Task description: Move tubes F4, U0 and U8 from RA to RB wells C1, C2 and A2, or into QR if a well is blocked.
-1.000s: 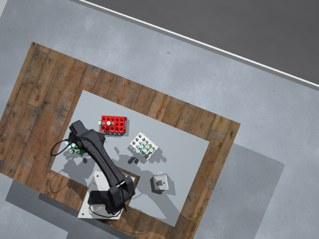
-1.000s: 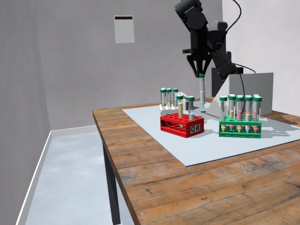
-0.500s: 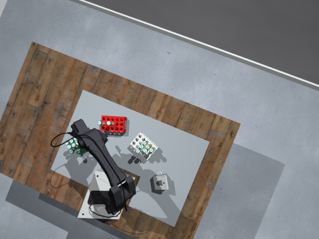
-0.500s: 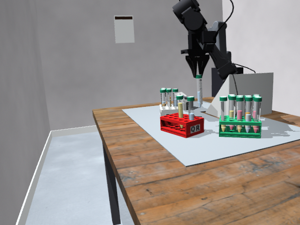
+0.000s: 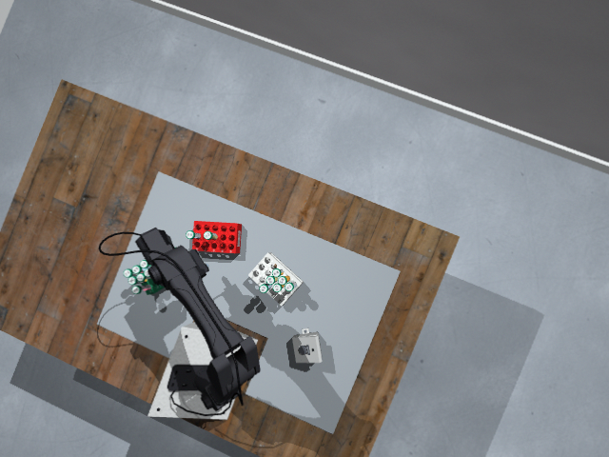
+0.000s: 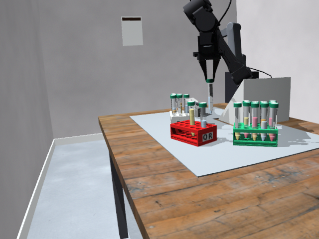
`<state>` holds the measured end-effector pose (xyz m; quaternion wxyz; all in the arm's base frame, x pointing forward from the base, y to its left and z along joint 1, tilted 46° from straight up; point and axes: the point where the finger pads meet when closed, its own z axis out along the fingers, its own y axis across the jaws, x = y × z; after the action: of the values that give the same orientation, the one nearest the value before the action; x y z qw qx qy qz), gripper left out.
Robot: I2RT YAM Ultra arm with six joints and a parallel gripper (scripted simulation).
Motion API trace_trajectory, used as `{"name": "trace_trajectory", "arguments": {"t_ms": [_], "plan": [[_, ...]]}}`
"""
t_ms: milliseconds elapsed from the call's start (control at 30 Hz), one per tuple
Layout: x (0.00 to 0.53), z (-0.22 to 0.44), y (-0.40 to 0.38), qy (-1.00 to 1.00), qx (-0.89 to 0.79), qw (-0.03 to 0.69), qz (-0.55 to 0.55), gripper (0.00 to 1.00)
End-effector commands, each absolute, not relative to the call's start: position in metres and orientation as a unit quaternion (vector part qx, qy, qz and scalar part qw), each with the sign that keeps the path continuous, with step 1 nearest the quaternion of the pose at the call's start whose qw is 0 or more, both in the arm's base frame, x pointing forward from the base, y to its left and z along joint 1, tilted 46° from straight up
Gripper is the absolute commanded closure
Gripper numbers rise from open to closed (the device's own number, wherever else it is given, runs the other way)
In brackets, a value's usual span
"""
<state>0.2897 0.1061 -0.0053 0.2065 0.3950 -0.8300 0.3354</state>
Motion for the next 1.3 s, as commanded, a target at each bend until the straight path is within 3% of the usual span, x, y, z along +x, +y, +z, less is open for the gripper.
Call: {"name": "trace_trajectory", "arguments": {"t_ms": [0, 567, 1267], "plan": [[0.293, 0.002, 0.118, -0.857, 0.34, 0.169, 0.349, 1.0], [0.295, 0.011, 0.117, -0.911, 0.151, 0.082, 0.374, 1.0], [0.271, 0.051, 0.06, -0.904, 0.155, 0.106, 0.383, 1.0]]}}
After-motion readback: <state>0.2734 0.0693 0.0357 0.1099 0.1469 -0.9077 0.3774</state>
